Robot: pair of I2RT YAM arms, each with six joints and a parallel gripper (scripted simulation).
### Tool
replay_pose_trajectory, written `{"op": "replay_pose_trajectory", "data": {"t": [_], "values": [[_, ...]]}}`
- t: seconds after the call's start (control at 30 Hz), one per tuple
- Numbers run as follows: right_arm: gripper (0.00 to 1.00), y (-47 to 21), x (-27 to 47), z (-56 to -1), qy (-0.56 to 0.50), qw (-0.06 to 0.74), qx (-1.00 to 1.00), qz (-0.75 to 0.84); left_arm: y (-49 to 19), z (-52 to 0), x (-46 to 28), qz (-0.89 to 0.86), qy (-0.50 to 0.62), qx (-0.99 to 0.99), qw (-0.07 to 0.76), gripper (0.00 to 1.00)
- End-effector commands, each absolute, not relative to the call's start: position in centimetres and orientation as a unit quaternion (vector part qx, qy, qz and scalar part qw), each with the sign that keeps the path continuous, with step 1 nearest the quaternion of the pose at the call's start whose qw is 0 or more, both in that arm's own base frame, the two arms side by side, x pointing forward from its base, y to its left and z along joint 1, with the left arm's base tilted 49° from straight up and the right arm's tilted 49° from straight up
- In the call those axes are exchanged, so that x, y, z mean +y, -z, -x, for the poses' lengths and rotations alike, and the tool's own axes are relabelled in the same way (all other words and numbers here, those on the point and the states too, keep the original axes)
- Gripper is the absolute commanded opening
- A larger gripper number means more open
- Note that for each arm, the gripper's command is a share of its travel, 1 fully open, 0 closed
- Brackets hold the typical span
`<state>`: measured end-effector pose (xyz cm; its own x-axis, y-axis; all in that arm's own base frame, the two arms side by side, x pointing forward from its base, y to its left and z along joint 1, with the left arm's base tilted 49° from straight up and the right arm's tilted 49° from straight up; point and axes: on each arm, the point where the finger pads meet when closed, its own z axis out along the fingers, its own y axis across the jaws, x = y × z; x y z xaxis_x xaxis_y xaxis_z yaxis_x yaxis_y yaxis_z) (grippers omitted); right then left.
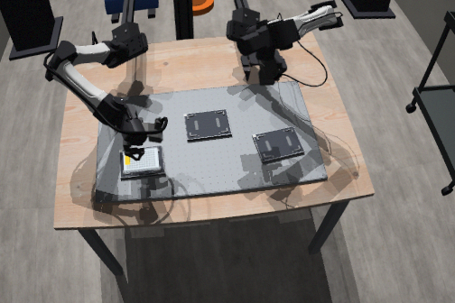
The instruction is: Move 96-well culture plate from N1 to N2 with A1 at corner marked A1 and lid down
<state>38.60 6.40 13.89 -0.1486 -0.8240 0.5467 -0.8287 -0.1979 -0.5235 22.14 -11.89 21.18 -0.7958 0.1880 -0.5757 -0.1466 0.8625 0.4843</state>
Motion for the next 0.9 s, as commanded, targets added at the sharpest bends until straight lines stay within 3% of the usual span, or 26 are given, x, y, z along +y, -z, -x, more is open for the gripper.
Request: {"op": "replay_pose_trajectory", "data": {"t": [0.0, 0.87], "values": [[1.00, -12.7, 5.9, -39.3, -0.411, 0.010, -0.632, -0.657, -21.4, -21.3, -10.0, -0.001, -0.289, 0.909, 0.302, 1.00], [1.00, -10.1, 4.0, -41.6, -0.411, 0.008, -0.632, -0.657, -22.2, -17.2, -1.0, -0.001, -0.289, 0.909, 0.302, 1.00]]}}
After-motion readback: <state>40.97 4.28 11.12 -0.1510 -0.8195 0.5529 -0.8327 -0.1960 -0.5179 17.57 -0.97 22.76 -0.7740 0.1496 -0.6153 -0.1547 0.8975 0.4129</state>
